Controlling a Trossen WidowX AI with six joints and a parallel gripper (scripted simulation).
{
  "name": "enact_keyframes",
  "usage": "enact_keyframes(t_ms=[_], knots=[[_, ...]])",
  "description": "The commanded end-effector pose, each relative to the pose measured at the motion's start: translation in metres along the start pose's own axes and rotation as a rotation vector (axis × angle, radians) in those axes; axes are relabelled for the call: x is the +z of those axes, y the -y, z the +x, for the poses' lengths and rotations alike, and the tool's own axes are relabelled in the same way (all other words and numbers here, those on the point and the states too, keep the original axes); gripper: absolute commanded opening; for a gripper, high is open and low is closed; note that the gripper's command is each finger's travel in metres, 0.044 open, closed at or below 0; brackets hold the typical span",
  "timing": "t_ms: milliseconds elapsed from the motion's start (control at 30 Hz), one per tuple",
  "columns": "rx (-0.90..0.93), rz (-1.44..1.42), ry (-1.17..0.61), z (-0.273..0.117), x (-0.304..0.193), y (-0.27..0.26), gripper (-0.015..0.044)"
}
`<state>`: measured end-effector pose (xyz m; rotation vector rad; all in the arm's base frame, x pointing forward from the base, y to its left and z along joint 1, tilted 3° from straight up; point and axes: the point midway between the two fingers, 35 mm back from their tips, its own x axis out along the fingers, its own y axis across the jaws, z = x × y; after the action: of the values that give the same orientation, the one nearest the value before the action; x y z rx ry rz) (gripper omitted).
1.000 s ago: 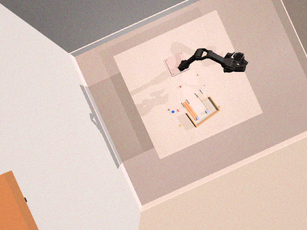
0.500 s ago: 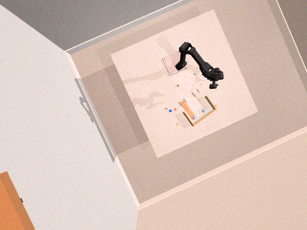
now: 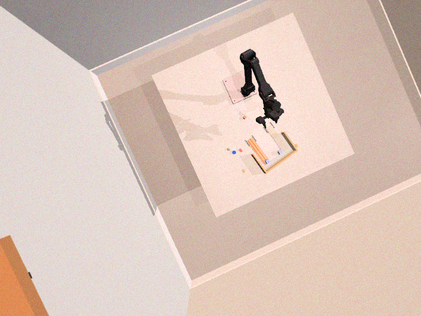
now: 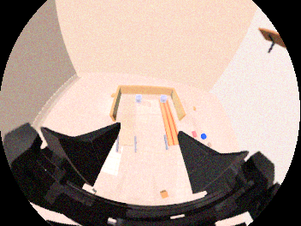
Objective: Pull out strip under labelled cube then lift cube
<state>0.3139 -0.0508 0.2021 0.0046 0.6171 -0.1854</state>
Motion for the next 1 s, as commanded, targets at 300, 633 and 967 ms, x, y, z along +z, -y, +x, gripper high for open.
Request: enact_keyframes(t_ms=[300, 633, 967], knots=[[-0.057, -0.034, -0.142, 0.018, 0.005, 0.022, 0.0269], [-0.061, -0.104, -0.569, 0.080, -0.009, 0.079, 0.0006], [0.069, -0.182, -0.911, 0.121, -0.038, 0.124, 0.0000]])
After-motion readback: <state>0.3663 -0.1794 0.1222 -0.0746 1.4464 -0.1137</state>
